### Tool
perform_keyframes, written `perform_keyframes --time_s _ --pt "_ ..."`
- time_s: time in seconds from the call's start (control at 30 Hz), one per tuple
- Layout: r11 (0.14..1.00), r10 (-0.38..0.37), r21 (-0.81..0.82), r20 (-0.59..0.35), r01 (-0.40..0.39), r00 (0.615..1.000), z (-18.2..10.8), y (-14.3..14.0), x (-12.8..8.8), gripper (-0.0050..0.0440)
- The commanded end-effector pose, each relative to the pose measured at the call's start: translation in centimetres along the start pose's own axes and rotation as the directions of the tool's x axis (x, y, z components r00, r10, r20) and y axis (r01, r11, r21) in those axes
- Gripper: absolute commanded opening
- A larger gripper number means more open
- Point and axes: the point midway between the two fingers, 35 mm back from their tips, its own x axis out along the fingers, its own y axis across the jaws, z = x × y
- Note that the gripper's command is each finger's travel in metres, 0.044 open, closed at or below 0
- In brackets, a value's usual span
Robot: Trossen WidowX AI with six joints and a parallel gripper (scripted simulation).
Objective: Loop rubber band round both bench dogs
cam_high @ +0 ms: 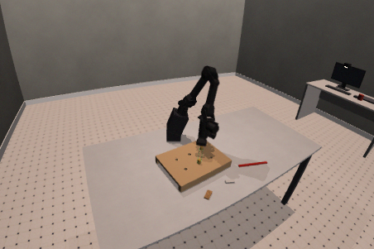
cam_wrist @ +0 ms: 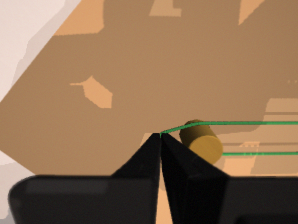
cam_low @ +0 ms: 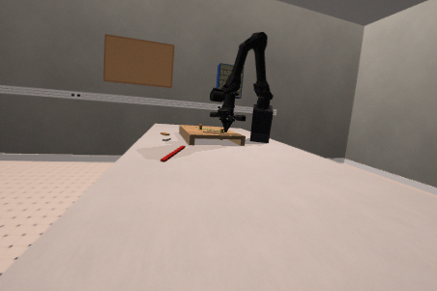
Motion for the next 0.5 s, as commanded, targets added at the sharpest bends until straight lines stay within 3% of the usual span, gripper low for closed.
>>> perform_keyframes --time_s 0.0,0.47 --pt "1.0 0.019 -0.004 -0.002 -0.019 1.0 -0.19 0.78 0.0 -0.005" --pt "1.0 -0.006 -0.002 0.007 0.007 1.0 0.22 -0.12 -0.17 -0.005"
